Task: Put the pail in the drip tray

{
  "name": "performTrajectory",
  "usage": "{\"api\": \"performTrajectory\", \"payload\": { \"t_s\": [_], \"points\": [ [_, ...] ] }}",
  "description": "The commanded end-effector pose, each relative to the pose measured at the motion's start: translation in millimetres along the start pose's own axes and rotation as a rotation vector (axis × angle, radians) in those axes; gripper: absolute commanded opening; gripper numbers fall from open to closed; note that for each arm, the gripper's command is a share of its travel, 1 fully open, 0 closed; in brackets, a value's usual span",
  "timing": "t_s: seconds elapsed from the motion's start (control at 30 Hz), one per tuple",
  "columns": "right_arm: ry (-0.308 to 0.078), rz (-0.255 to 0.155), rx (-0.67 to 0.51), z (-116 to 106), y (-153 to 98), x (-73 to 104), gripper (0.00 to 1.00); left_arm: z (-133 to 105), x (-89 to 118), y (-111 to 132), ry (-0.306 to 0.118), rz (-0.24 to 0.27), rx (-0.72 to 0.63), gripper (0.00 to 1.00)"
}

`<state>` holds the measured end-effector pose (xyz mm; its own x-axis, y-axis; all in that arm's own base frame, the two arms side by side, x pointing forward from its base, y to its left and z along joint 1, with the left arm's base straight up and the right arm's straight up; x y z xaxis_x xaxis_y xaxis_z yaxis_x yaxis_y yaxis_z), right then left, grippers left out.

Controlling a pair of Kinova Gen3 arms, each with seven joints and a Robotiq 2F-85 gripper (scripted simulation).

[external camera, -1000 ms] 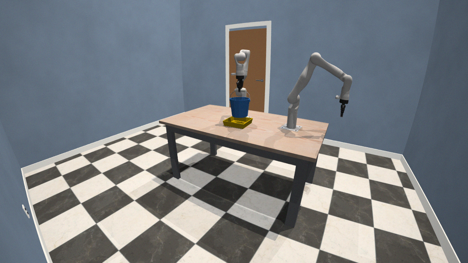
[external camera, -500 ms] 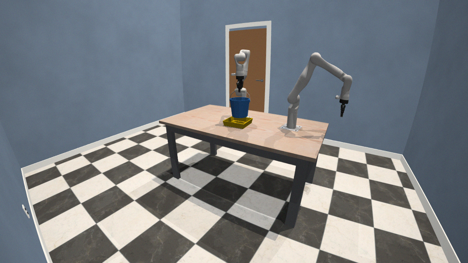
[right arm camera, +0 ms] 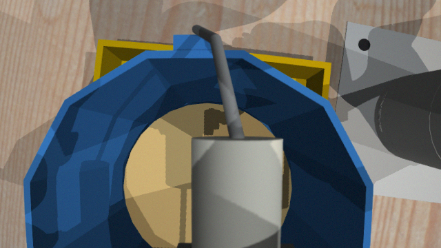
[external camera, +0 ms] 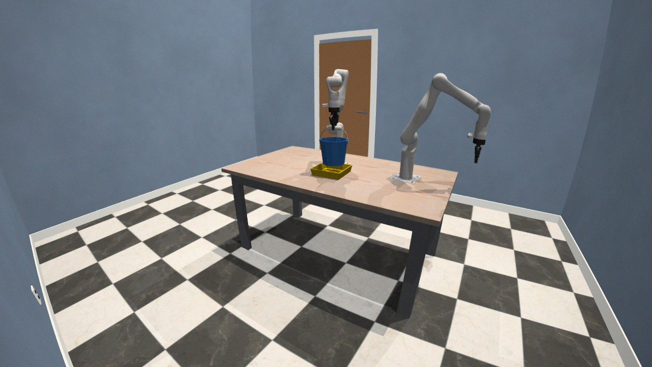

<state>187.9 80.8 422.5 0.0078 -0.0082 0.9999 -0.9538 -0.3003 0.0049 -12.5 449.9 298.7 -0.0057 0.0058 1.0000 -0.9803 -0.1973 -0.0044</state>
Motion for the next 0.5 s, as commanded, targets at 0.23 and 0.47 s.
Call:
{"api": "performTrajectory", "payload": {
  "t_s": [0.23, 0.47],
  "points": [
    [0.007, 0.008, 0.003, 5, -2, -8.7, 0.099, 0, 1, 3, -0.007, -0.004, -0.007, 1.0],
    [0.007, 0.011, 0.003, 7, -3, -17.3, 0.099, 0, 1, 3, -0.007, -0.004, -0.007, 1.0]
  ]
}}
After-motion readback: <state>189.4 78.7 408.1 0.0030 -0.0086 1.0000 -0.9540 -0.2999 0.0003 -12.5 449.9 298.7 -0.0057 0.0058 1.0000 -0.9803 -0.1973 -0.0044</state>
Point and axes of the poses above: on each arm, the point where the finger pads meet when closed, its own x axis back along the fingers, its own y axis across the jaws, z = x × y, the point moved 10 cm from there along x, back along the fingers, and after that the axes turned 9 degrees about x, right-handed, at the moved point
